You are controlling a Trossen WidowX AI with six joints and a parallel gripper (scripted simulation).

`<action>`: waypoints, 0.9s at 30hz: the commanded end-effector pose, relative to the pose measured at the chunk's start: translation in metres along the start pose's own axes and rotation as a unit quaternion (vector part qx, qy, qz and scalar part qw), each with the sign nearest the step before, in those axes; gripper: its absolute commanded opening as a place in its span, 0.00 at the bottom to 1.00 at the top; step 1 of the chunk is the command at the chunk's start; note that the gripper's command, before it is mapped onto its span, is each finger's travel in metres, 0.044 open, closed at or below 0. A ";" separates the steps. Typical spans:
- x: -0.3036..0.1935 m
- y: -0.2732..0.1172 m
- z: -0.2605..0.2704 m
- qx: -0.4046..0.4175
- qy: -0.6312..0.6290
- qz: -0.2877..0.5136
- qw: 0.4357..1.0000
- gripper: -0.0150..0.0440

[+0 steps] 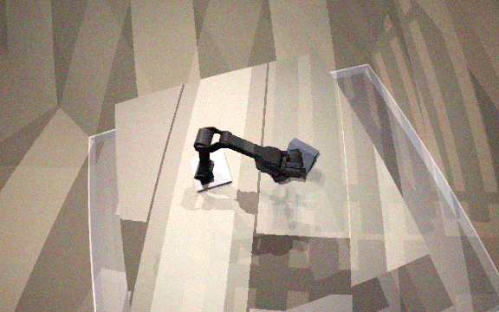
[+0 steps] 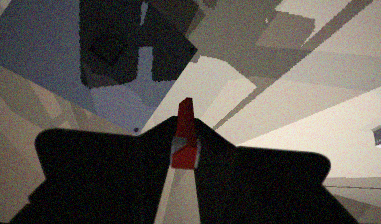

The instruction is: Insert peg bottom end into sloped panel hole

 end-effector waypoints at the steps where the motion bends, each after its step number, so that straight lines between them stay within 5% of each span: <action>1: 0.004 -0.003 0.001 0.009 0.018 0.006 1.000 0.25; 27: 0.029 -0.028 0.006 0.067 0.127 0.047 0.989 0.25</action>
Point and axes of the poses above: the point midway between the two fingers, 35 mm back from their tips, its own y axis out along the fingers, its own z axis across the jaws, x = y × z, the point moved 2 cm from there along -y, back along the fingers, and after that the axes turned 2 degrees about y, right-handed, at the moved point
